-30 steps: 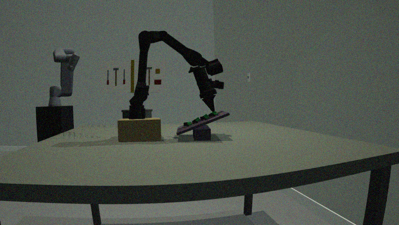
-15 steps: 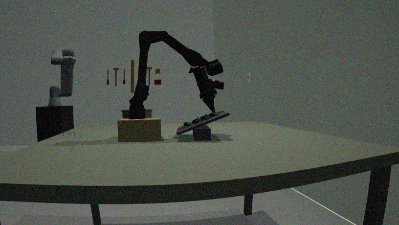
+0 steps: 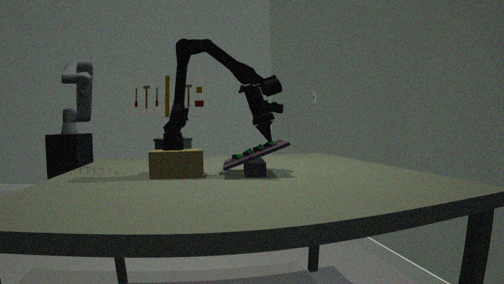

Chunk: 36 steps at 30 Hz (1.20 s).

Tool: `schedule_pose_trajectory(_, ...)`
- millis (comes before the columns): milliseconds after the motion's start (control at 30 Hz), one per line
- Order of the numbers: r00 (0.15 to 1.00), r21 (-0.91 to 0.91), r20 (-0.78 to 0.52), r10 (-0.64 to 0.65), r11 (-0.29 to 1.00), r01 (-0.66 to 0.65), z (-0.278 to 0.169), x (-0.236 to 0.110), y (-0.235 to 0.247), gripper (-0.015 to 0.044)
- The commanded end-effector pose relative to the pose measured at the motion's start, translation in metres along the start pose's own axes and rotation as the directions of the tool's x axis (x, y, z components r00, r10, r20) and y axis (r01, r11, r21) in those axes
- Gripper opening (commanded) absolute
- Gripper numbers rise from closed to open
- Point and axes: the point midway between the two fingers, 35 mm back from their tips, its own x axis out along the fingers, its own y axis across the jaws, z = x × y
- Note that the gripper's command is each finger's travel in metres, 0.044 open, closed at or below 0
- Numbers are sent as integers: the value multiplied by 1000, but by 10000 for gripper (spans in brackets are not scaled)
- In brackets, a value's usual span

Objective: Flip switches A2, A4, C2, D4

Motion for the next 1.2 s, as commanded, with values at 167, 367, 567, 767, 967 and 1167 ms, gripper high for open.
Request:
schedule_pose_trajectory(167, 1000, 6, 0, 4, 1000, -4, 0, 2, 0, 0)
schedule_pose_trajectory(367, 1000, 6, 0, 4, 1000, -4, 0, 2, 0, 0)
schedule_pose_trajectory(567, 1000, 6, 23, 3, 1000, -4, -2, -60, 0, 0)
schedule_pose_trajectory(767, 1000, 6, 23, 3, 1000, -3, -3, -62, -2, 0)
schedule_pose_trajectory(967, 1000, 4, 22, -2, 1000, 2, -21, -62, -61, 0)
schedule_pose_trajectory(1167, 1000, 4, 31, -3, 1000, 2, -21, -50, -63, 0)
